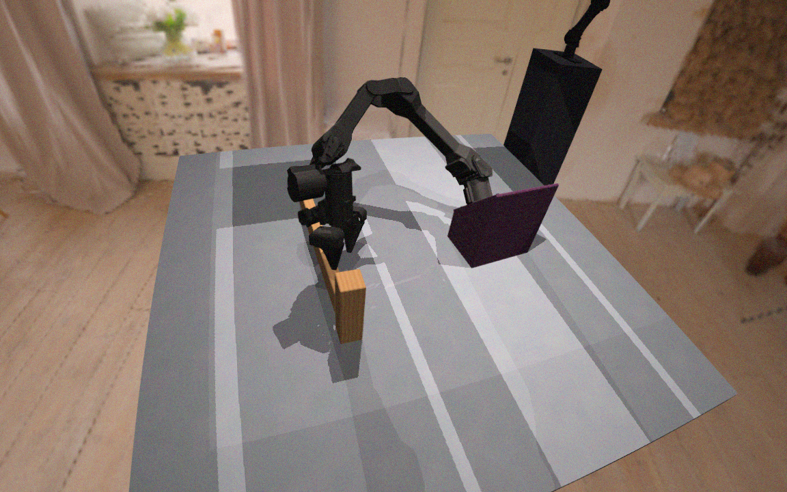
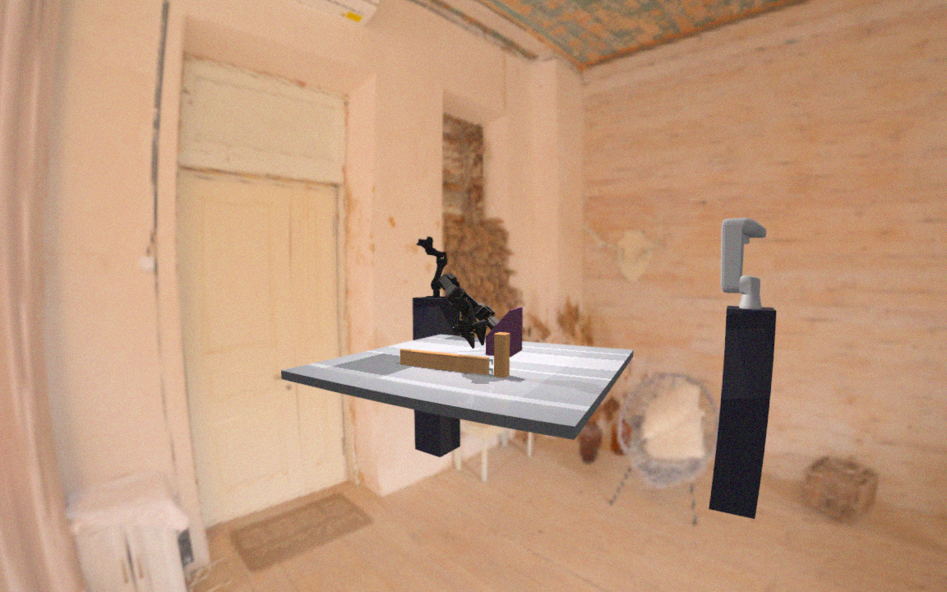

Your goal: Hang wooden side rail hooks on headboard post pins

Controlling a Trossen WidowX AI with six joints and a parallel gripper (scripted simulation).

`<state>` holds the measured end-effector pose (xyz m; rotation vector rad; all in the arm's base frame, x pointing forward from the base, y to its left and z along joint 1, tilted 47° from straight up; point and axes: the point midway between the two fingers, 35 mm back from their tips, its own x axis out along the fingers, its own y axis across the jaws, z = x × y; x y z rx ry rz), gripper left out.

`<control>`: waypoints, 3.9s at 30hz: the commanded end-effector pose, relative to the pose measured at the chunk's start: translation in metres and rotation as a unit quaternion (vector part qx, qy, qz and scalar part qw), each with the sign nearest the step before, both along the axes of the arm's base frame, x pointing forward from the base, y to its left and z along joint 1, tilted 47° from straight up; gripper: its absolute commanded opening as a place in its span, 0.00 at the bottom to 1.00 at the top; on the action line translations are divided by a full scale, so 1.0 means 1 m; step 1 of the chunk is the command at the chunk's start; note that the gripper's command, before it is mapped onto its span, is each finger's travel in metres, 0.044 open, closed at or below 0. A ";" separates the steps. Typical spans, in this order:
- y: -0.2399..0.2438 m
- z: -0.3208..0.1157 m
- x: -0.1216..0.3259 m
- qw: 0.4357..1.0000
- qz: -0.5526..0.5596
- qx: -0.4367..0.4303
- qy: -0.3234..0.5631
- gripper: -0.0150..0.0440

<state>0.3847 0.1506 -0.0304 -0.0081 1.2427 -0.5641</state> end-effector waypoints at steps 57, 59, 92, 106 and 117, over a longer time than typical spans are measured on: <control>-0.042 -0.004 0.034 0.880 -0.380 -0.054 -0.279 1.00; -0.044 -0.007 0.035 0.880 -0.380 -0.054 -0.279 1.00; -0.077 -0.037 0.044 0.880 -0.380 -0.055 -0.280 0.91; -0.077 -0.037 0.044 0.880 -0.380 -0.055 -0.280 0.39; -0.077 -0.037 0.044 0.880 -0.380 -0.055 -0.280 0.25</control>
